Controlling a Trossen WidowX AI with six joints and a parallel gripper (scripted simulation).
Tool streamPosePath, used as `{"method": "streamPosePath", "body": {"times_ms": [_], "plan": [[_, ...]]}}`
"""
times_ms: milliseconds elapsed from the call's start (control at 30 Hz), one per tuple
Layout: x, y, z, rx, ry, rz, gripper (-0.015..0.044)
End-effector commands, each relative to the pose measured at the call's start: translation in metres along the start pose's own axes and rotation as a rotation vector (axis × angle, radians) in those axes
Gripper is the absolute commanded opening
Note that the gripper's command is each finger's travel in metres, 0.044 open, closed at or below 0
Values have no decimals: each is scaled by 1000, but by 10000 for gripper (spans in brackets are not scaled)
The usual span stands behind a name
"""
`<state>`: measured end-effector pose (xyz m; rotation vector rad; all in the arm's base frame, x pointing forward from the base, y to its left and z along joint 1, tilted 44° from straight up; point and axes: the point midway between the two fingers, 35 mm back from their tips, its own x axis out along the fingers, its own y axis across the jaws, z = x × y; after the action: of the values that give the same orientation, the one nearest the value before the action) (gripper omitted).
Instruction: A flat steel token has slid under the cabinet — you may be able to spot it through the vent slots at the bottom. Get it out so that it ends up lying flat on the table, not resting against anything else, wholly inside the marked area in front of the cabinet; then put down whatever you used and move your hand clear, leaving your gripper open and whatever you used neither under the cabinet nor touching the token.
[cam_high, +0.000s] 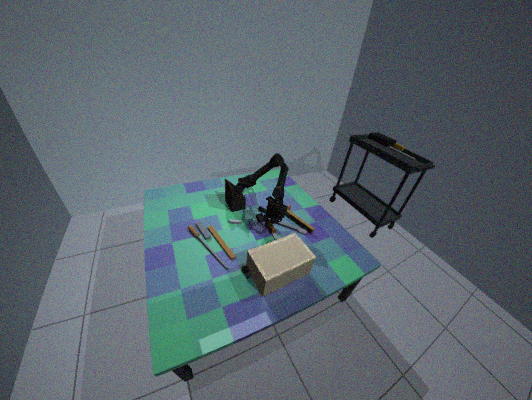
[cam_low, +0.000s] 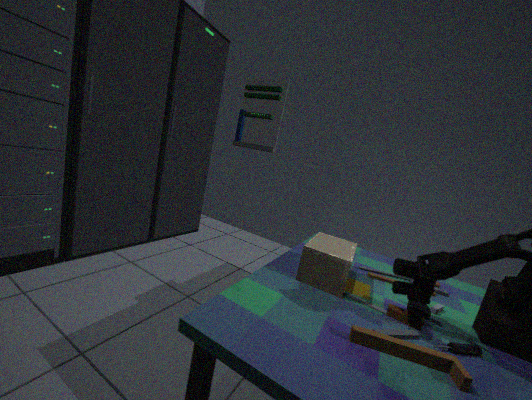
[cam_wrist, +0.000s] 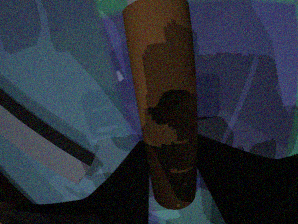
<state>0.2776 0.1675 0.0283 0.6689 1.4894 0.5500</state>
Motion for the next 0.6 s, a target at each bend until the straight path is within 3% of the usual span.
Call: {"method": "streamPosePath", "body": {"times_ms": [0,567], "plan": [[0,0,6,-4,-2,2,0],[0,0,25,-4,-3,2,0]]}}
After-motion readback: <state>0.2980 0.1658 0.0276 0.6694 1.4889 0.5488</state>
